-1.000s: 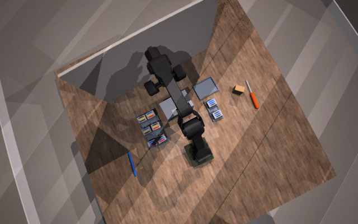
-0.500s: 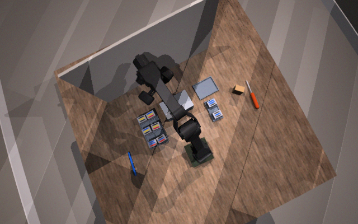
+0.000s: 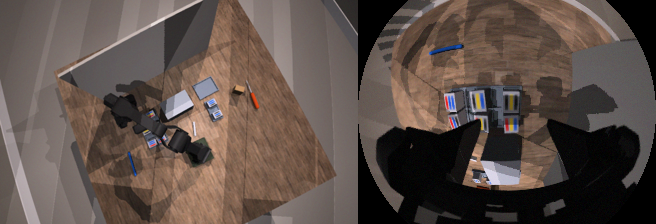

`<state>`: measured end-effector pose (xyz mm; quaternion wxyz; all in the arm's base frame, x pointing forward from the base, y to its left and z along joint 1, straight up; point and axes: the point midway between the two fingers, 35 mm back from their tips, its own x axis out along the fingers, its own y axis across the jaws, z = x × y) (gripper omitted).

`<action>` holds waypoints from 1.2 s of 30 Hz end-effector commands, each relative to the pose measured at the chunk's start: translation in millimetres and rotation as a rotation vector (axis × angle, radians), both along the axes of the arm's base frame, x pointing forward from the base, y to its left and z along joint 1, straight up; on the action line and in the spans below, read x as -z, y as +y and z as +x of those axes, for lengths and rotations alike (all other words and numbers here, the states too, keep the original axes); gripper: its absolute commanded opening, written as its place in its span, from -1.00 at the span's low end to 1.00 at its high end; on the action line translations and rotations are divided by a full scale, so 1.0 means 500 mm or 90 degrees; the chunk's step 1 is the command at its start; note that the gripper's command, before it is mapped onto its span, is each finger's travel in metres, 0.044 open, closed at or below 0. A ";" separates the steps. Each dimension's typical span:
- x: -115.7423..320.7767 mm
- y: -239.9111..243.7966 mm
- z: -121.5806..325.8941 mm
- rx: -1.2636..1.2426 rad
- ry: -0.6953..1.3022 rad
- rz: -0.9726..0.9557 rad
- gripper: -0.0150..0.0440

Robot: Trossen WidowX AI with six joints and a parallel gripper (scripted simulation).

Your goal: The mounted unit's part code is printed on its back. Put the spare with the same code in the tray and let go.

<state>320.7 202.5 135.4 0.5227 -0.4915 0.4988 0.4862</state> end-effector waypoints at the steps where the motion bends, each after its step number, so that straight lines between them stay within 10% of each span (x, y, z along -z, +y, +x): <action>1: 0.019 -0.004 0.002 -0.003 -0.001 0.000 0.73; 36: 0.154 0.009 0.008 -0.003 -0.001 0.000 0.53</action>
